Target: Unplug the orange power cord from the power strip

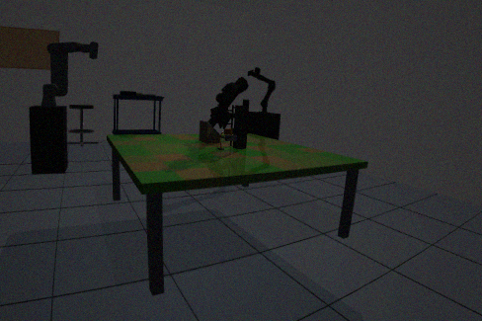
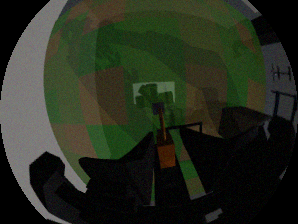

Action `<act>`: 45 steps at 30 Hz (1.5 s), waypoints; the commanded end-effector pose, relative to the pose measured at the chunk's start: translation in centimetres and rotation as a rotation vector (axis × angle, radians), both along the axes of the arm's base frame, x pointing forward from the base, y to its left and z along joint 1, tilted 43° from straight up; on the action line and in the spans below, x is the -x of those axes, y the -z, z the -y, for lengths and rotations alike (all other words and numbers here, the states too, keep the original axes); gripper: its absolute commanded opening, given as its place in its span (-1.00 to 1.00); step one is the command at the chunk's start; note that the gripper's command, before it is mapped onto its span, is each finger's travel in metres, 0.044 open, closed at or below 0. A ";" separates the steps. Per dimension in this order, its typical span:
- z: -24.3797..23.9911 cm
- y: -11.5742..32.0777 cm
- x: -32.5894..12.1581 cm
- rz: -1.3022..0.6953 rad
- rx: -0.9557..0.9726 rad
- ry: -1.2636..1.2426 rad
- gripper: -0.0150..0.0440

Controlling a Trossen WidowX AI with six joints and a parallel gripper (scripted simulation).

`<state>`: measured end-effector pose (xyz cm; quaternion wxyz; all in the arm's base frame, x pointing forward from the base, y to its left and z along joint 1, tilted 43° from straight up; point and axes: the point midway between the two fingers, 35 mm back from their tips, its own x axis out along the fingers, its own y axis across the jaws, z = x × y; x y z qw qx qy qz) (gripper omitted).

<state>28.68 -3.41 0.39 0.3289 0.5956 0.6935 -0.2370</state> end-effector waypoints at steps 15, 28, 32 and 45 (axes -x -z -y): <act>-2.0 -2.0 0.4 -0.002 -0.004 0.005 0.05; -3.1 -2.9 0.8 -0.002 -0.005 0.005 0.05; -3.4 -2.6 0.9 -0.002 -0.005 0.005 0.05; -3.7 -2.3 0.8 0.005 -0.002 -0.001 -0.35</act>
